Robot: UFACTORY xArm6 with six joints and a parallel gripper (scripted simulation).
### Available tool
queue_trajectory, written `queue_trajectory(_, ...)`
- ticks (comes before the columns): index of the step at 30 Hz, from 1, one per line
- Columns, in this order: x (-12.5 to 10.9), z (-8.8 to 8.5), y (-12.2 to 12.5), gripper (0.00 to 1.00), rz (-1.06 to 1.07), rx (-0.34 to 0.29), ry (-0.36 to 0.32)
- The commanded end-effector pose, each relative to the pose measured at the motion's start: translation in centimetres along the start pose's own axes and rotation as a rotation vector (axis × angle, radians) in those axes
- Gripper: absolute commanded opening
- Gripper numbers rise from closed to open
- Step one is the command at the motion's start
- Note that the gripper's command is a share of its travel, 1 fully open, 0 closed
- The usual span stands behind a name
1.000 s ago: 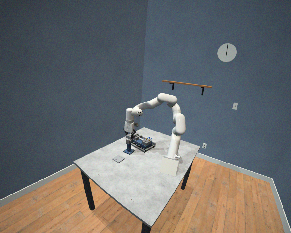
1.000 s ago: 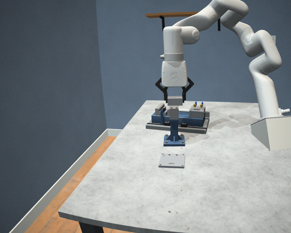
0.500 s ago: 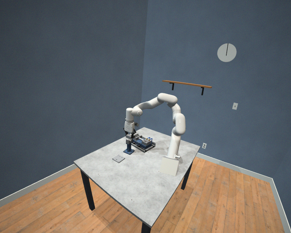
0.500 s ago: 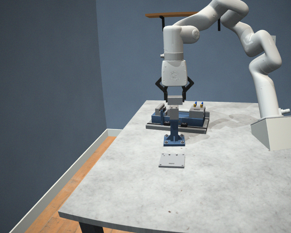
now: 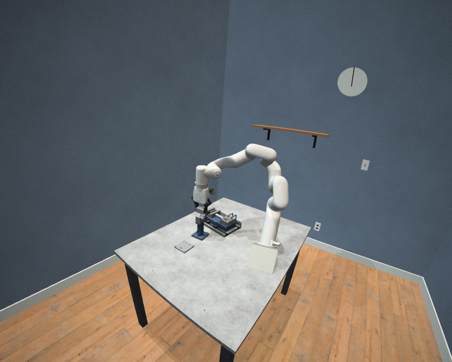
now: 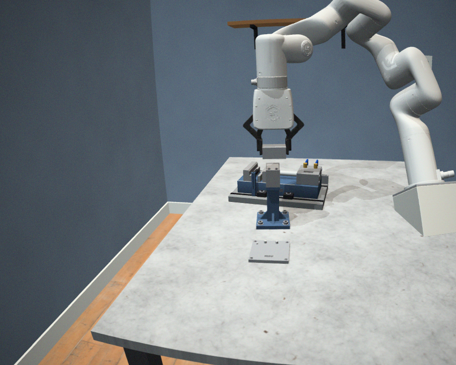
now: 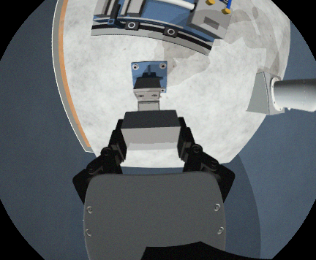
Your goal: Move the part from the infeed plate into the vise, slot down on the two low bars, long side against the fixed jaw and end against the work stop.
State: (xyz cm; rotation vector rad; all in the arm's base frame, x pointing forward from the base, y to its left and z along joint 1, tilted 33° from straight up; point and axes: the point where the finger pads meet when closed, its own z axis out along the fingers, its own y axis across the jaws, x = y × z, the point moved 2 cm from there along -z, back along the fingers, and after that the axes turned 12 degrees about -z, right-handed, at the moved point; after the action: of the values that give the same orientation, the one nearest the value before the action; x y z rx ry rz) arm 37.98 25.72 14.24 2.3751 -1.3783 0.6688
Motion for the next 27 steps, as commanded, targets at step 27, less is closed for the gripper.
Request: queue_trajectory(27, 0.0, -3.4, -0.1, 0.00, 0.001, 0.004, -0.001)
